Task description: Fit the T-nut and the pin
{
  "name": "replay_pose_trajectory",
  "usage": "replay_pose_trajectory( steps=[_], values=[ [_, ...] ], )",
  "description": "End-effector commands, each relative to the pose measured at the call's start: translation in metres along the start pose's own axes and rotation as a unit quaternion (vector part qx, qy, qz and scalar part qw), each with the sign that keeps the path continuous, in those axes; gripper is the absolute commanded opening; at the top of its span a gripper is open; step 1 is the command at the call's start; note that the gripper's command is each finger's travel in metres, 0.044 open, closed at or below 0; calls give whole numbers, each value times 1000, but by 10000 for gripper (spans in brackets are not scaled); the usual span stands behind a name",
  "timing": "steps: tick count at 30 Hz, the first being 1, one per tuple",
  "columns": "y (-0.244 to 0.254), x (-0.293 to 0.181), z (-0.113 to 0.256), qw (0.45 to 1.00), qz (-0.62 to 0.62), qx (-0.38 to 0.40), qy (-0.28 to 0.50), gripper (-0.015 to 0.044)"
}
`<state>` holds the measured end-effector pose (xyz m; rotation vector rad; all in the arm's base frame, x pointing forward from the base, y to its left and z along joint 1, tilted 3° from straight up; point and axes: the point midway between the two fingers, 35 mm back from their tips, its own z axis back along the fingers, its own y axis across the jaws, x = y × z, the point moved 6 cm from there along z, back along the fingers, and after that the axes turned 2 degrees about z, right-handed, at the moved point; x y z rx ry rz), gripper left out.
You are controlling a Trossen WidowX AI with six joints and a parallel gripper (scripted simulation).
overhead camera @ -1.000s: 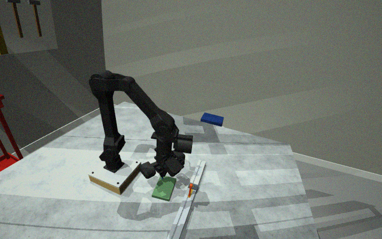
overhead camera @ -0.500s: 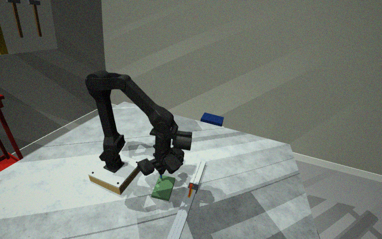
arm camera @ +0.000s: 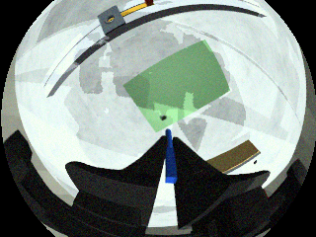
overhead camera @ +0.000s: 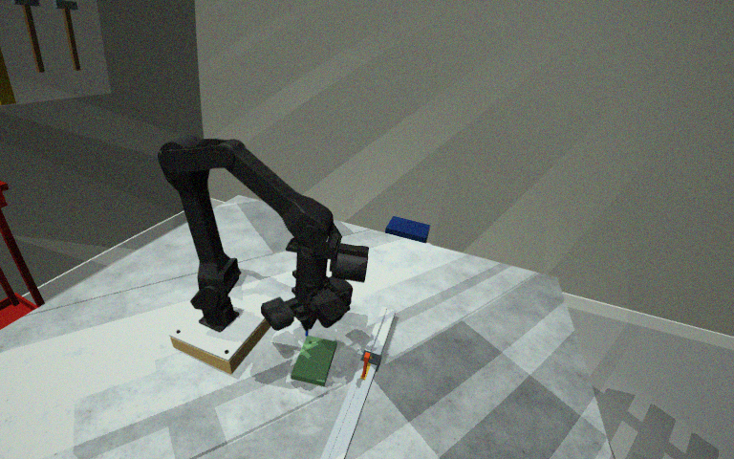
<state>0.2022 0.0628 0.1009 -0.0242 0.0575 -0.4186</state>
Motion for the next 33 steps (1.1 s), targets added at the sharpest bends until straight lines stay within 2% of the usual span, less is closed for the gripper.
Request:
replay_pose_trajectory(
  steps=[1,7,15,33],
  values=[
    [1,2,18,1000,0,9,-9,-150],
    [-2,-2,34,1000,0,10,-11,-150],
    [-3,-3,36,1000,-1,11,-11,-150],
    [28,44,48,1000,-16,12,-15,-150]
  ],
)
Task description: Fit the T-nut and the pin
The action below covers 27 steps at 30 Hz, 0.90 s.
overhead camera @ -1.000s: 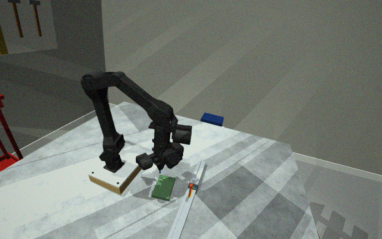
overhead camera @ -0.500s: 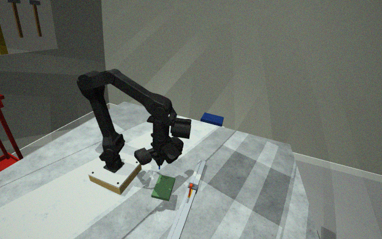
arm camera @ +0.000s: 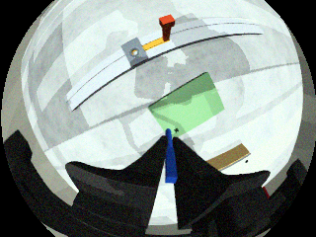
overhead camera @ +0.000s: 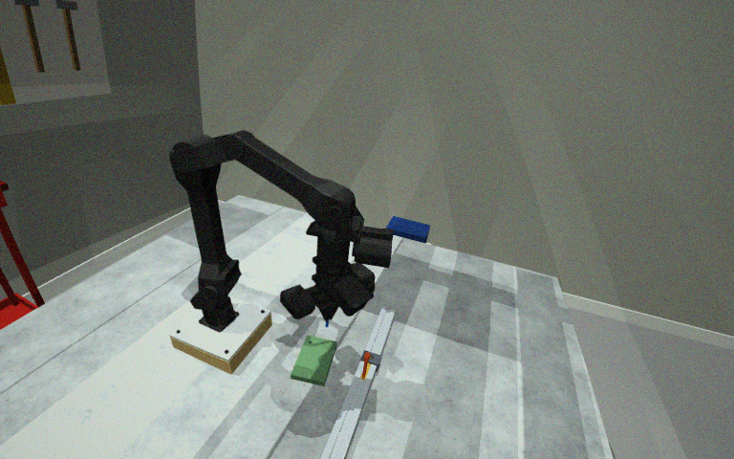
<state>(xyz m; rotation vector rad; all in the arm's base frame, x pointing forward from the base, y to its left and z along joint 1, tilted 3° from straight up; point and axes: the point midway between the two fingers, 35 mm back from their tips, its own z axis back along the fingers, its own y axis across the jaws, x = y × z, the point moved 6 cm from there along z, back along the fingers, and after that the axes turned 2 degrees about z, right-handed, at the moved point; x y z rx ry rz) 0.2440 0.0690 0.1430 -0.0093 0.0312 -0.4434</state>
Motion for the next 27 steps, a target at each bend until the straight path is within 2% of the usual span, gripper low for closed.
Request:
replay_pose_trajectory(
  steps=[1,27],
  values=[
    [9,13,4,1000,-4,2,-5,-150],
    [52,84,-2,1000,-26,4,-11,-150]
  ],
)
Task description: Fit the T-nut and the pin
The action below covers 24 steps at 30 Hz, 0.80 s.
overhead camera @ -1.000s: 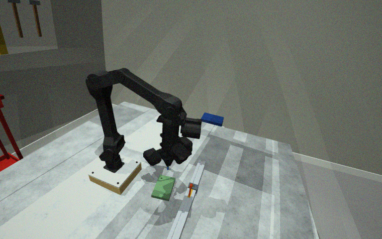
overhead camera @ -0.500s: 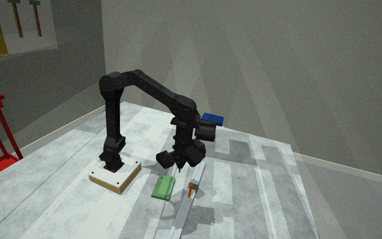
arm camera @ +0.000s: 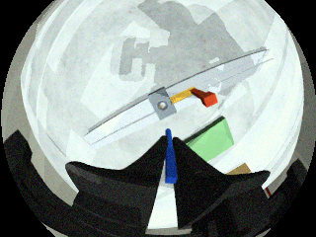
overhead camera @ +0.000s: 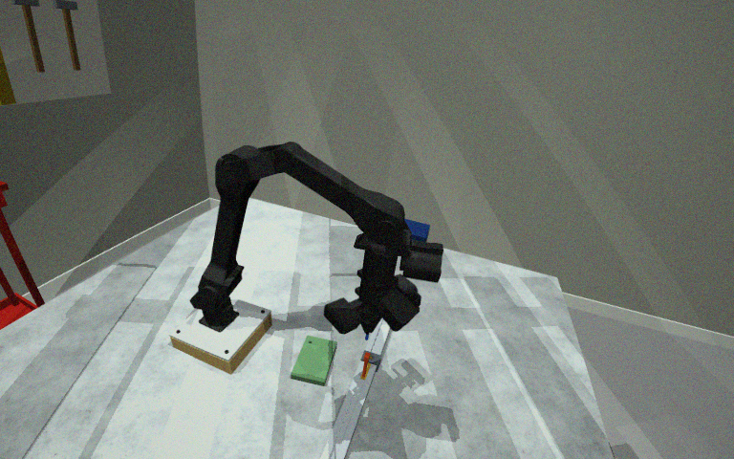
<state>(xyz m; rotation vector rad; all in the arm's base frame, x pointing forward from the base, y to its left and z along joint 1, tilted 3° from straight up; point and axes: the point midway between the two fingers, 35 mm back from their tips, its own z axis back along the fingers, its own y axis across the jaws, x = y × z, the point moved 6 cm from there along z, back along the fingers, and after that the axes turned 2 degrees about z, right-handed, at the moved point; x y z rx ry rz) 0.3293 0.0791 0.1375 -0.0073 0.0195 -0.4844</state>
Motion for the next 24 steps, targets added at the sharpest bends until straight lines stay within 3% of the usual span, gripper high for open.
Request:
replay_pose_trajectory(
  steps=[1,15,24],
  values=[
    [8,13,-1,1000,-7,1,-6,-150],
    [3,8,-31,1000,-5,1,-6,-150],
    [8,15,-32,1000,-5,1,-6,-150]
  ],
)
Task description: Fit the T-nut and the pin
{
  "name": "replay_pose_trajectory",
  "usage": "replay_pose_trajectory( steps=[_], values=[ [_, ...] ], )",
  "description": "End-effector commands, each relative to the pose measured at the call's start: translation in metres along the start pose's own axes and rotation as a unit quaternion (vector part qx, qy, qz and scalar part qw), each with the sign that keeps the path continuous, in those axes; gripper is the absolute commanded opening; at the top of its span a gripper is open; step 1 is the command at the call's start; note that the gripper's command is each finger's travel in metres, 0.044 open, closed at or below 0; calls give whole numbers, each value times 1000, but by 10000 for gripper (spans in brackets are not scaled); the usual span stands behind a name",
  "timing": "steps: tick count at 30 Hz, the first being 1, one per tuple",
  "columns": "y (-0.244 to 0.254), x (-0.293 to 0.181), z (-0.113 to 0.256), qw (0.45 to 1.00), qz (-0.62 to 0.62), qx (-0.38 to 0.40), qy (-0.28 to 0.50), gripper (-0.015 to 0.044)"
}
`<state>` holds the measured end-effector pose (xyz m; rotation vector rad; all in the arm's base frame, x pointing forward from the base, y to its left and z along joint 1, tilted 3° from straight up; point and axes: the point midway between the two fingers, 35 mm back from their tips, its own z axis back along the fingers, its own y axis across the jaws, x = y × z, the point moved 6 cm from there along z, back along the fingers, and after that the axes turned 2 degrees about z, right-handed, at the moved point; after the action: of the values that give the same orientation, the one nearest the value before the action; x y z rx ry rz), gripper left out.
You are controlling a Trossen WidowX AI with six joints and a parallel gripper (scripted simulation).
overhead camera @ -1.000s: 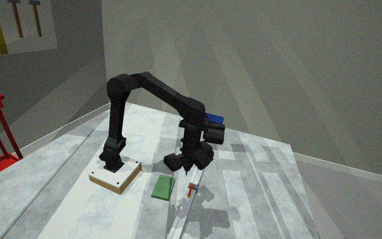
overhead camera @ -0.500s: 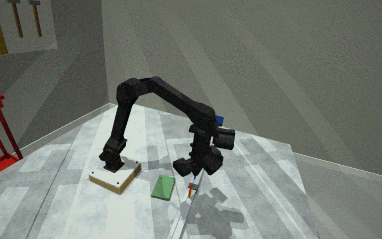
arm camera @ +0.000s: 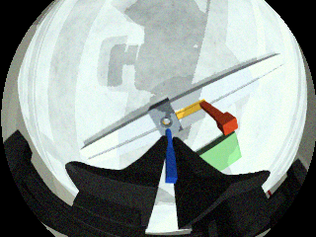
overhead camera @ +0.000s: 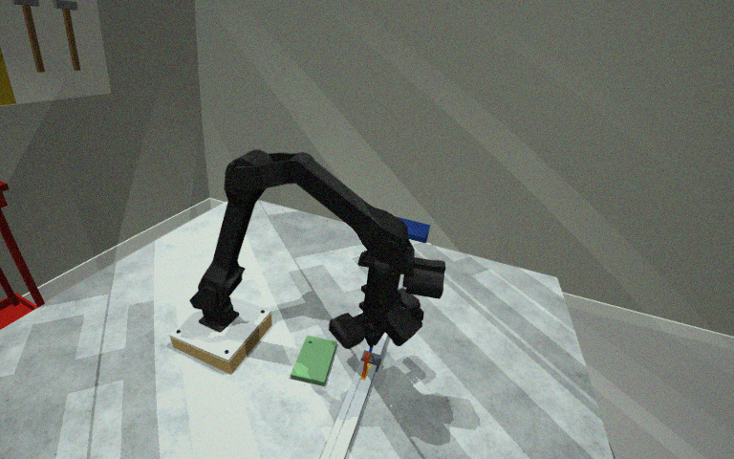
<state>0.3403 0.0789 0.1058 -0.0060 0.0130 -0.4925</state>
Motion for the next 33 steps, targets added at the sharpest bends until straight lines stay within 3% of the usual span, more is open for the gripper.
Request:
replay_pose_trajectory(
  steps=[1,33],
  values=[
    [4,6,0,1000,-1,0,-3,-150],
    [-1,0,-14,1000,-1,0,-3,-150]
  ],
)
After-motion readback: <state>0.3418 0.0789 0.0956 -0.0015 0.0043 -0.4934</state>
